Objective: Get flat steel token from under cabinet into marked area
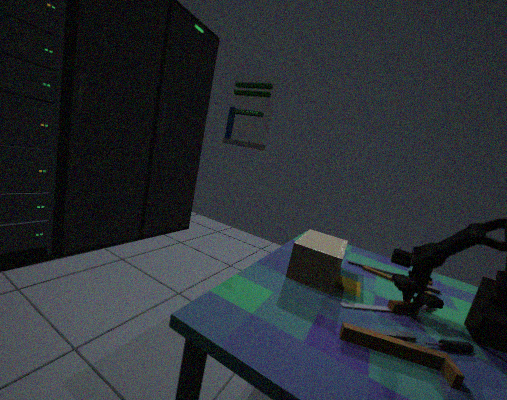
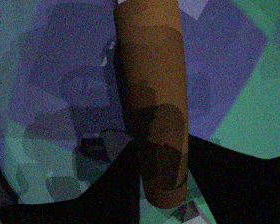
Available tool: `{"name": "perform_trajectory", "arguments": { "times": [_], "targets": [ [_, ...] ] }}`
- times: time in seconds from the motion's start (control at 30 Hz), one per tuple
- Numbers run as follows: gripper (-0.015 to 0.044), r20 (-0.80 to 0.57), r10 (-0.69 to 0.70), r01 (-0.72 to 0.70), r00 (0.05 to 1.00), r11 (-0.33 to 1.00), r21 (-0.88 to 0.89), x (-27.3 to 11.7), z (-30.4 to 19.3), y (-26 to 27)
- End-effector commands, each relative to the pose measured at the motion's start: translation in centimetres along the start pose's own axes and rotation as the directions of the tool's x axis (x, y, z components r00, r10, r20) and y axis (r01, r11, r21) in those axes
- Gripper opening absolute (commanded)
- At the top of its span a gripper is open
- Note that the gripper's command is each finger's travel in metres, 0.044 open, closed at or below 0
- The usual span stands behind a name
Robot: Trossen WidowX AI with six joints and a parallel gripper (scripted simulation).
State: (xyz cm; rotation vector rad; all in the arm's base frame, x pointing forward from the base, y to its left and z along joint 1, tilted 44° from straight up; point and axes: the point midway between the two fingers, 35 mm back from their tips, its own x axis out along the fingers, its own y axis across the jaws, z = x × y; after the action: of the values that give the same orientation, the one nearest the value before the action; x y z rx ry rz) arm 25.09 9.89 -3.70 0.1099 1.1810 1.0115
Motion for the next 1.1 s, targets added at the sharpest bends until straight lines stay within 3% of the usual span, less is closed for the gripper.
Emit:
{"name": "perform_trajectory", "arguments": {
  "times": [0.0,1.07],
  "targets": [
    [0.0000,0.003,-0.005,0.005,1.000,1.000,0.003,-0.1,0.0,-0.6],
    [0.0000,0.002,-0.008,0.008,1.000,1.000,0.003,-0.2,-1.8,-3.5]
  ]
}}
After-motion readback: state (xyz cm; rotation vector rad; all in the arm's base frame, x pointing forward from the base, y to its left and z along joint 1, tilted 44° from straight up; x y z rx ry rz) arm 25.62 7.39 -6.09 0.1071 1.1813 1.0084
